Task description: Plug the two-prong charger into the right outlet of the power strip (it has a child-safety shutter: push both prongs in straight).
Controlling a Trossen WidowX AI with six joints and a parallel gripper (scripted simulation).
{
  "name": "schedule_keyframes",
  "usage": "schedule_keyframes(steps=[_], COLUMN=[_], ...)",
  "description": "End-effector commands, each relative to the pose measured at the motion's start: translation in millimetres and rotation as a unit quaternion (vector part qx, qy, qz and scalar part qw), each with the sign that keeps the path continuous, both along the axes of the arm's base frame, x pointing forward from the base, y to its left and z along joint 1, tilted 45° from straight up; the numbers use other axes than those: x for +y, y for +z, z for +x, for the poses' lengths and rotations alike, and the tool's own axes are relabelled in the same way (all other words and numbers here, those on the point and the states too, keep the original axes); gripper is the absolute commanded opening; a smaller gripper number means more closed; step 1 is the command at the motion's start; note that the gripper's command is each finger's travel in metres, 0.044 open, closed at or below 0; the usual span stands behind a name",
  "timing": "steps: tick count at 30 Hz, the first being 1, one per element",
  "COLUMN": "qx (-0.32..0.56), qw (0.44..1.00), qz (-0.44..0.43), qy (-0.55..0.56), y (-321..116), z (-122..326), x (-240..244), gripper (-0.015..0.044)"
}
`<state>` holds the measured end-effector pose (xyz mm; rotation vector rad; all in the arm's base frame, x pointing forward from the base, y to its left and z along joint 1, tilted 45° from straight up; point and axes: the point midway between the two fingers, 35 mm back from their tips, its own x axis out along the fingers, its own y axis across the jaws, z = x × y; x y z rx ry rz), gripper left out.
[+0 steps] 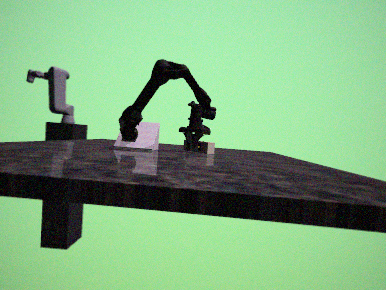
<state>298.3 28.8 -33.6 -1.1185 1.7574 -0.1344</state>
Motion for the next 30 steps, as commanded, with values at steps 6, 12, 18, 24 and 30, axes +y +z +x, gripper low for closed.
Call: schedule_keyframes(steps=[6,12,18,24,30], qx=[0.003,0.003,0.003,0.003,0.002], qw=[1.000,1.000,1.000,1.000,1.000], qz=[0.001,0.001,0.001,0.001,0.001], qy=[0.000,0.000,0.000,0.000,0.000], y=[-2.1,-2.9,-3.6,-4.5,-5.4], z=[1.7,3.2,4.6,6.1,7.7], x=[2.1,2.9,3.8,4.5,5.3], gripper=[0.0000,0.0000,0.0000,0.0000,0.0000])
